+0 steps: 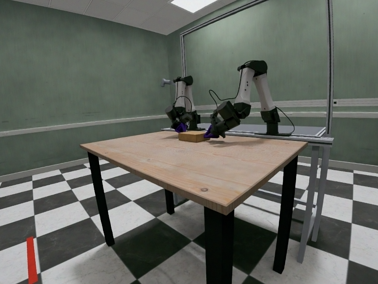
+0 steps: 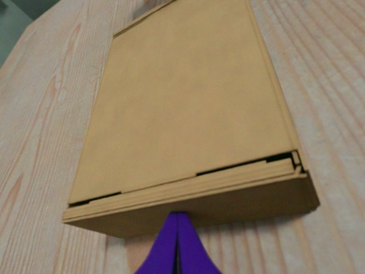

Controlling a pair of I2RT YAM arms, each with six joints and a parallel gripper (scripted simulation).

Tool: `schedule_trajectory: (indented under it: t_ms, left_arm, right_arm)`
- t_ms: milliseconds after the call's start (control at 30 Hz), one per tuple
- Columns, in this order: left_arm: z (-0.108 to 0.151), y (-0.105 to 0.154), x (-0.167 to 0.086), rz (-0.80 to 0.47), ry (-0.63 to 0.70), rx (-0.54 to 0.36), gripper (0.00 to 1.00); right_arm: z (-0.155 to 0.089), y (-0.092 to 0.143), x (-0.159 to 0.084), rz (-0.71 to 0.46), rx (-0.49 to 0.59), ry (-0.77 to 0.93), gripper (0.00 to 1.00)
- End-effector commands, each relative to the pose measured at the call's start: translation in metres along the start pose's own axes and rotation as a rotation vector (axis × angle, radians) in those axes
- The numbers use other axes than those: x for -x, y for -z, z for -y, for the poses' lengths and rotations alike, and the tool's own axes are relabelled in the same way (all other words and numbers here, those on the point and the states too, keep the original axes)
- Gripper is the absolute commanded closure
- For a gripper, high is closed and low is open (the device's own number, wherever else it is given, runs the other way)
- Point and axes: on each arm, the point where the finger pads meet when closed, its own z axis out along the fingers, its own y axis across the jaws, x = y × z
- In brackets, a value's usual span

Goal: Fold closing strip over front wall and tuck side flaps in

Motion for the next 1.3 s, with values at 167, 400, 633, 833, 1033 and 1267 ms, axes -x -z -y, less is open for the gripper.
schedule_trajectory:
  t_ms: [167, 400, 633, 833, 1033, 1267]
  left_arm:
    - [0.0119, -0.0068, 0.0041, 0.027, 0.004, -0.027, 0.99]
    - [0.0120, -0.0068, 0.0040, 0.026, 0.004, -0.027, 0.99]
    - [0.0120, -0.0068, 0.0040, 0.026, 0.004, -0.027, 0.99]
    - [0.0114, -0.0068, 0.0033, 0.027, -0.002, -0.025, 0.99]
    - [0.0128, -0.0064, 0.0017, 0.027, -0.009, -0.026, 0.99]
    - [0.0130, -0.0047, -0.0014, 0.024, -0.008, -0.023, 0.99]
  right_arm:
    - [-0.0072, -0.0049, 0.0094, 0.042, 0.022, 0.008, 0.99]
    - [-0.0069, -0.0050, 0.0094, 0.042, 0.021, 0.009, 0.99]
    - [-0.0069, -0.0050, 0.0094, 0.042, 0.021, 0.009, 0.99]
    - [-0.0118, -0.0047, 0.0065, 0.038, 0.029, 0.002, 0.99]
    - [-0.0091, -0.0050, 0.0059, 0.041, 0.024, 0.016, 0.99]
    - [-0.0141, -0.0042, 0.0025, 0.034, 0.037, 0.003, 0.99]
